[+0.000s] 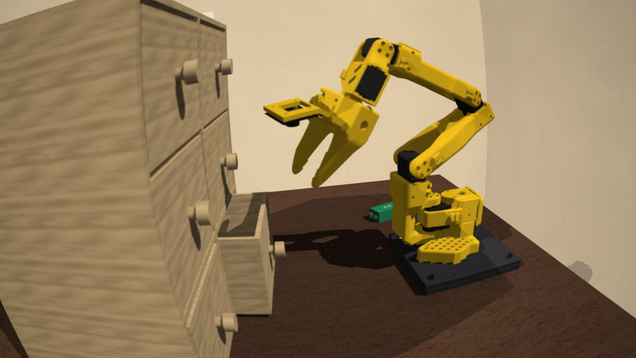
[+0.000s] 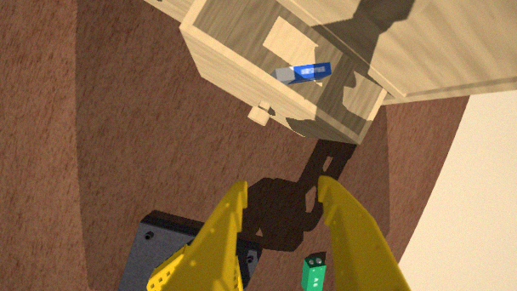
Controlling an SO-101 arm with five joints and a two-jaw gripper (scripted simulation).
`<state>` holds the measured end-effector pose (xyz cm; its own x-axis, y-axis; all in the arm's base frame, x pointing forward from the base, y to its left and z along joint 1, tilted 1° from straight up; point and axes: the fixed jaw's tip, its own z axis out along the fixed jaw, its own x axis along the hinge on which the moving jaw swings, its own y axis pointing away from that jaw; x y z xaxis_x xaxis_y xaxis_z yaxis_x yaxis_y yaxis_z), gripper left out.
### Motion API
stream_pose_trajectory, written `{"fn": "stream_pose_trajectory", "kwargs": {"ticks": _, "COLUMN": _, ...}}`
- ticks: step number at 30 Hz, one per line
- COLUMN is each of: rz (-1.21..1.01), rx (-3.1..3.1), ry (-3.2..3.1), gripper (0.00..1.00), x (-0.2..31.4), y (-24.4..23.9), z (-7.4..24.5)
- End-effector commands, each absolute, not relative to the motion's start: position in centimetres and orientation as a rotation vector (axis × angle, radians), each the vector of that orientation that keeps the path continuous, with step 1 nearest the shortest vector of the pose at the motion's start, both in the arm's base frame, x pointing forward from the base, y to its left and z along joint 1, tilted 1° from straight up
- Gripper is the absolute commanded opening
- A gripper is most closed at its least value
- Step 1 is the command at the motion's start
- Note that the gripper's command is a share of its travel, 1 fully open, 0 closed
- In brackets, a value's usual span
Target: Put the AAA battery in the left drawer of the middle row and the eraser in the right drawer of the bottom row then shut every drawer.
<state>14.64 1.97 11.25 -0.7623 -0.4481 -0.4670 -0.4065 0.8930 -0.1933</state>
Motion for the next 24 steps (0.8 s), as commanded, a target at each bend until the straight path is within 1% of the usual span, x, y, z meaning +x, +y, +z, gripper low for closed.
{"fn": "stream_pose_trajectory", "kwargs": {"ticks": 1, "rz": -0.129, "rx": -0.718, "ry": 2.524, "gripper": 0.21, "x": 14.55, "y": 2.02, "z": 11.25}}
{"fn": "stream_pose_trajectory", "kwargs": {"ticks": 24, "rz": -0.298, "rx": -1.368, "ry": 2.270, "gripper": 0.21, "x": 14.28, "y": 1.98, "z": 11.10}}
